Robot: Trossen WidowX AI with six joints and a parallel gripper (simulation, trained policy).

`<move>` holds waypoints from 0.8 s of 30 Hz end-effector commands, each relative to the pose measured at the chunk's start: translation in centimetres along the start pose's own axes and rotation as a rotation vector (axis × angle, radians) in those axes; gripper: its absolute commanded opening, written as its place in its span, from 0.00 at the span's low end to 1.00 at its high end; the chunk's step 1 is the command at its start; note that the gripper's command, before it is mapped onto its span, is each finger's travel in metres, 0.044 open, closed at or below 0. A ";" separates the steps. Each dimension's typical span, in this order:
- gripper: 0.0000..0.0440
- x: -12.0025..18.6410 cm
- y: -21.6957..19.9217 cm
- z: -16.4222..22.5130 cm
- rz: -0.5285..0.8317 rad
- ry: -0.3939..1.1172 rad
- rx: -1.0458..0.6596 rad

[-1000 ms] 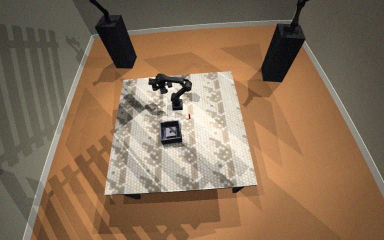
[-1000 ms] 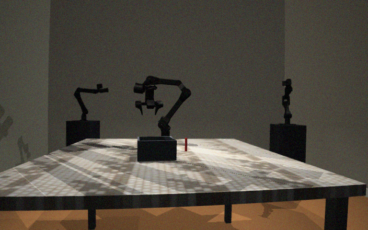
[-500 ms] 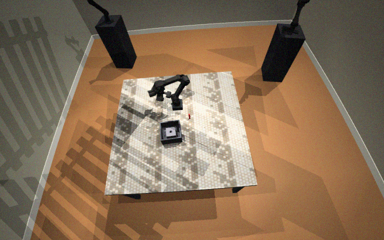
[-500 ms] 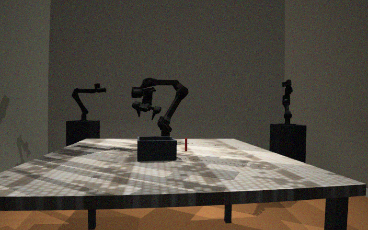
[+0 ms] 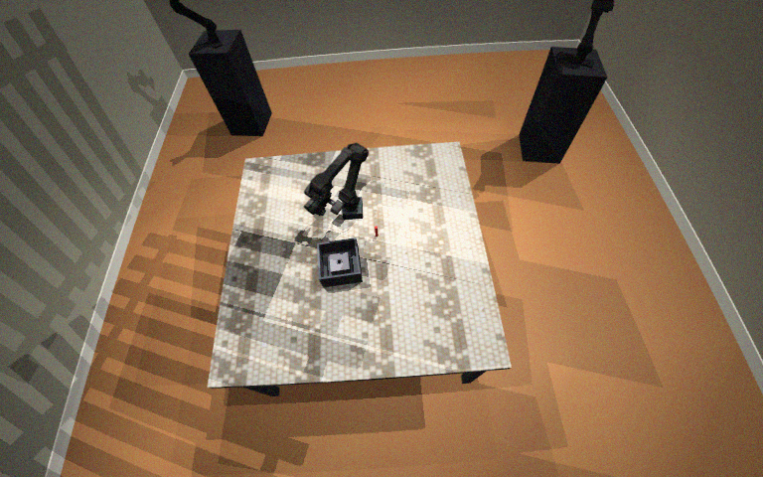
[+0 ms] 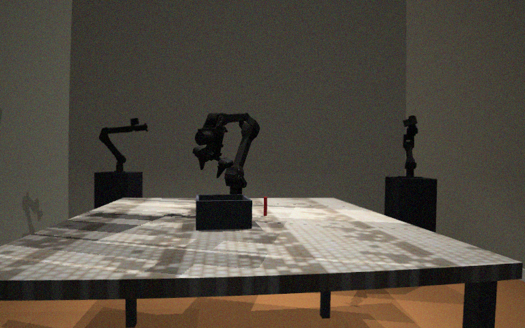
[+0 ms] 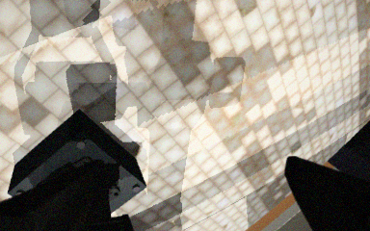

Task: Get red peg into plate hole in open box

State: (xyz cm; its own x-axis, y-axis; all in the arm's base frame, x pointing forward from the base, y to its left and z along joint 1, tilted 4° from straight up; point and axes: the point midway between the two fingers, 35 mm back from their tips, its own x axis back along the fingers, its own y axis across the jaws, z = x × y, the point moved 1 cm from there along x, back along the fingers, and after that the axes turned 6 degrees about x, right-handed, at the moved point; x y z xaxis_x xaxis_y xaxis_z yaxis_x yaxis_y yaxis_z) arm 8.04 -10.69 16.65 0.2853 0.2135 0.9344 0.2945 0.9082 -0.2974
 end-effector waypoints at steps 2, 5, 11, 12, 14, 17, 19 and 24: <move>1.00 0.5 2.0 -1.3 -0.005 -0.030 -0.075; 1.00 0.9 3.5 -2.0 -0.011 -0.054 -0.118; 1.00 1.8 6.8 -3.1 -0.035 -0.100 -0.186; 1.00 1.9 7.4 -3.2 -0.041 -0.107 -0.196; 1.00 2.2 8.5 -3.4 -0.053 -0.120 -0.213; 1.00 2.6 10.4 -3.5 -0.072 -0.136 -0.235; 1.00 2.8 11.6 -3.5 -0.086 -0.144 -0.248; 1.00 3.2 14.7 -3.0 -0.121 -0.154 -0.275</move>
State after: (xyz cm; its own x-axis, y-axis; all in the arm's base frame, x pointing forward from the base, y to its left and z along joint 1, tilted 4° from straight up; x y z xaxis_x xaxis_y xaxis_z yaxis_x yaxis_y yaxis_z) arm 15.68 0.79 14.82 0.1095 0.1961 0.9744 0.5424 0.8097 -0.2239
